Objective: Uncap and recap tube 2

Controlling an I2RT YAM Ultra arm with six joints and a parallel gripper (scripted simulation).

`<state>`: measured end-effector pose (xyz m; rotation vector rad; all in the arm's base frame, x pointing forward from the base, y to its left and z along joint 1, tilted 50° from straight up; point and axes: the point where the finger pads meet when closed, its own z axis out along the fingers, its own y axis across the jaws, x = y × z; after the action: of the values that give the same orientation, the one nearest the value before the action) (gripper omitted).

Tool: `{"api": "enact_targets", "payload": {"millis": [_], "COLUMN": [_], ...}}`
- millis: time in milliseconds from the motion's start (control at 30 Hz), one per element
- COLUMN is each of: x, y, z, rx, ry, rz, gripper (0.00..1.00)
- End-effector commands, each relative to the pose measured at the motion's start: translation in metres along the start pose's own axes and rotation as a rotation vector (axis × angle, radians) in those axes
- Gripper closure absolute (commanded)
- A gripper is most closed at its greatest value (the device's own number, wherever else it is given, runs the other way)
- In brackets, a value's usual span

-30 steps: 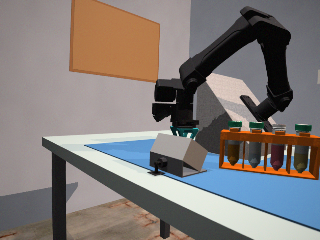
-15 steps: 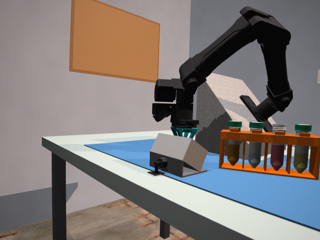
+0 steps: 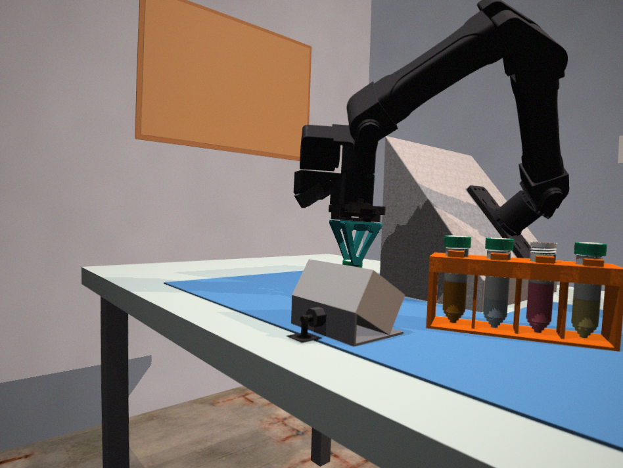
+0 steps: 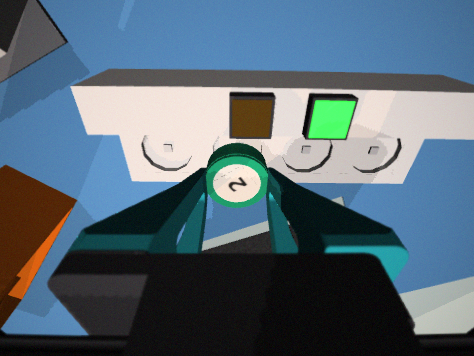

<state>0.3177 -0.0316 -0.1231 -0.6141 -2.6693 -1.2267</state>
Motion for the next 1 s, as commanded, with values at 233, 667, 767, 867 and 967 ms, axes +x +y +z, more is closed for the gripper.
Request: {"api": "enact_targets", "payload": {"millis": [233, 667, 767, 867, 967], "x": [0.005, 0.005, 0.005, 0.005, 0.013], "y": [-0.001, -0.002, -0.002, -0.002, 0.013], "z": [-0.047, -0.097, -0.097, -0.097, -0.097], "rx": [-0.003, -0.002, -0.002, -0.002, -0.003], "ry": [0.011, 0.011, 0.011, 0.011, 0.011], "rz": [0.011, 0.011, 0.011, 0.011, -0.156], "gripper": [1.0, 1.0, 1.0, 1.0, 1.0]}}
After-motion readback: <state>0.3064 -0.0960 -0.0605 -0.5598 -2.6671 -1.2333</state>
